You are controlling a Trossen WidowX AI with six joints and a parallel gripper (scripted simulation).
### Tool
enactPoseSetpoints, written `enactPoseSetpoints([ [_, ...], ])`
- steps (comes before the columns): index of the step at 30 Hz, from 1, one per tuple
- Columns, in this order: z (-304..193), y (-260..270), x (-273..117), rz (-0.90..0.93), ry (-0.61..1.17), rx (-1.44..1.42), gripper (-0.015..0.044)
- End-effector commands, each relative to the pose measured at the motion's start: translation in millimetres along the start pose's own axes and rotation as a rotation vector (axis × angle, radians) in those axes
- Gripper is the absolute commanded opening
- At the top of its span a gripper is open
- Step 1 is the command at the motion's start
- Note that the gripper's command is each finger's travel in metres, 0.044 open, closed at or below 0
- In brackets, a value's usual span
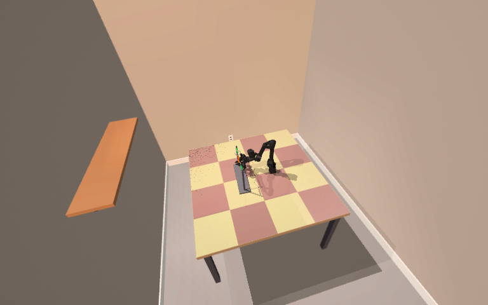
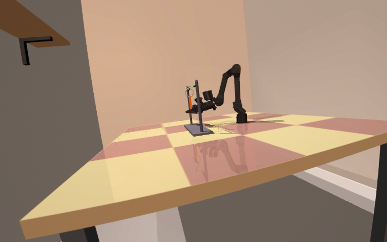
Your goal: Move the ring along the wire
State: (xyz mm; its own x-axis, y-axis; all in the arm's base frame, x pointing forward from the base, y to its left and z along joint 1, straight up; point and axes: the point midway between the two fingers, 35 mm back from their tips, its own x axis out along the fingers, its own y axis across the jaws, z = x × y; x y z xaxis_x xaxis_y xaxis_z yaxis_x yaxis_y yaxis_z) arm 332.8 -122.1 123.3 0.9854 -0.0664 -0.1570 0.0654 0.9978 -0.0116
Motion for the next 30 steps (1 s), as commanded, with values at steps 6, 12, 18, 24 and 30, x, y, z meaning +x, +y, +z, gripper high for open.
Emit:
enactPoseSetpoints([
  [6,0.0,0.0,0.0,0.0,0.0,0.0,-0.0102],
  [12,0.0,0.0,0.0,0.0,0.0,0.0,-0.015],
  [18,2.0,-0.2,-0.2,0.0,0.0,0.0,-0.015],
  [24,13.5,-0.9,-1.9,-0.003,-0.001,0.0,-0.015],
  [30,19.1,-1.0,-3.1,-0.004,-0.001,0.0,-0.015],
])
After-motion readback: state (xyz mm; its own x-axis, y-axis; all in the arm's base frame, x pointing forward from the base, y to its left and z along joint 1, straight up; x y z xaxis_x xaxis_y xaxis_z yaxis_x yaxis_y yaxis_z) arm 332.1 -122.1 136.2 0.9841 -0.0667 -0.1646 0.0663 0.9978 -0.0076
